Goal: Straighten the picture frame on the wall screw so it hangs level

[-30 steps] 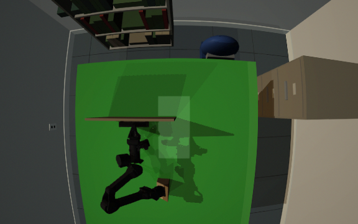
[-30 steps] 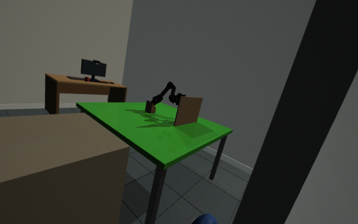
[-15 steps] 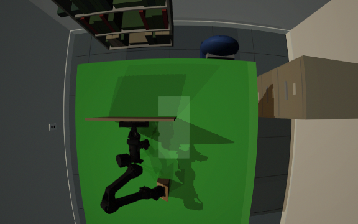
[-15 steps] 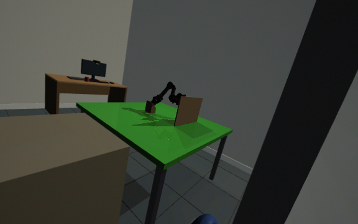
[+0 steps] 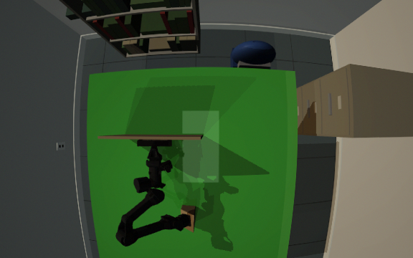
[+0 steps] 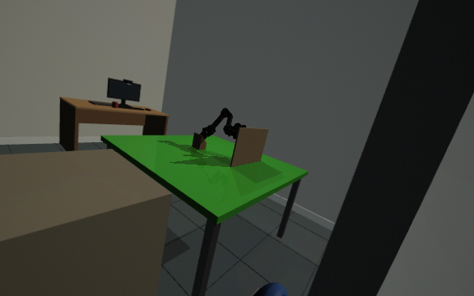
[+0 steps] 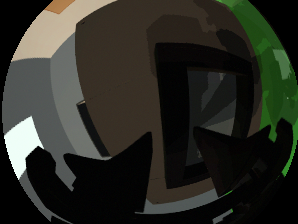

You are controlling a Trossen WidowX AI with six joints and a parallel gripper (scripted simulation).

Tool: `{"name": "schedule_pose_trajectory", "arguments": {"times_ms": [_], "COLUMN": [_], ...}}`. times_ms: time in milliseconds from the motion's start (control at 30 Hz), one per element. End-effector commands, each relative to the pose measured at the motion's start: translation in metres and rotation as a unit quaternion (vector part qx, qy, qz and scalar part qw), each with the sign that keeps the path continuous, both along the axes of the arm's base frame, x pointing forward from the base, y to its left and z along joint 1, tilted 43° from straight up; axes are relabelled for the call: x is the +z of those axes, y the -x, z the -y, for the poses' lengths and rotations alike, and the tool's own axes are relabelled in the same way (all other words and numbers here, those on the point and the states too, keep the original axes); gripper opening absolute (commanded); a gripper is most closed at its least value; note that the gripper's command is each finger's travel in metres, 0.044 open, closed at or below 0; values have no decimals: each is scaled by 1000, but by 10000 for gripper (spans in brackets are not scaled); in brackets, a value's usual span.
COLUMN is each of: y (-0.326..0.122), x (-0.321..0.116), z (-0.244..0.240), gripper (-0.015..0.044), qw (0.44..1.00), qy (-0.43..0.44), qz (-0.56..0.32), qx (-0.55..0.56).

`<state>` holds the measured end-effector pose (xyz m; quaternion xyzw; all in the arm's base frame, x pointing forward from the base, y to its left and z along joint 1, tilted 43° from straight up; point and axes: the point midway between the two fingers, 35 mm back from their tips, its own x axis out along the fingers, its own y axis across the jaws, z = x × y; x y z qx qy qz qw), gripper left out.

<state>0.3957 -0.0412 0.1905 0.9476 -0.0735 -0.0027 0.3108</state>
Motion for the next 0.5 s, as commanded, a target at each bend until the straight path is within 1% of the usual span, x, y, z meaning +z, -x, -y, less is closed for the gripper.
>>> {"name": "schedule_pose_trajectory", "arguments": {"times_ms": [0, 467], "y": [0, 0], "x": [1, 1], "z": [0, 0], "gripper": [193, 100], "qw": [1000, 1000], "qy": [2, 2], "qz": [0, 0], "qx": [1, 1]}}
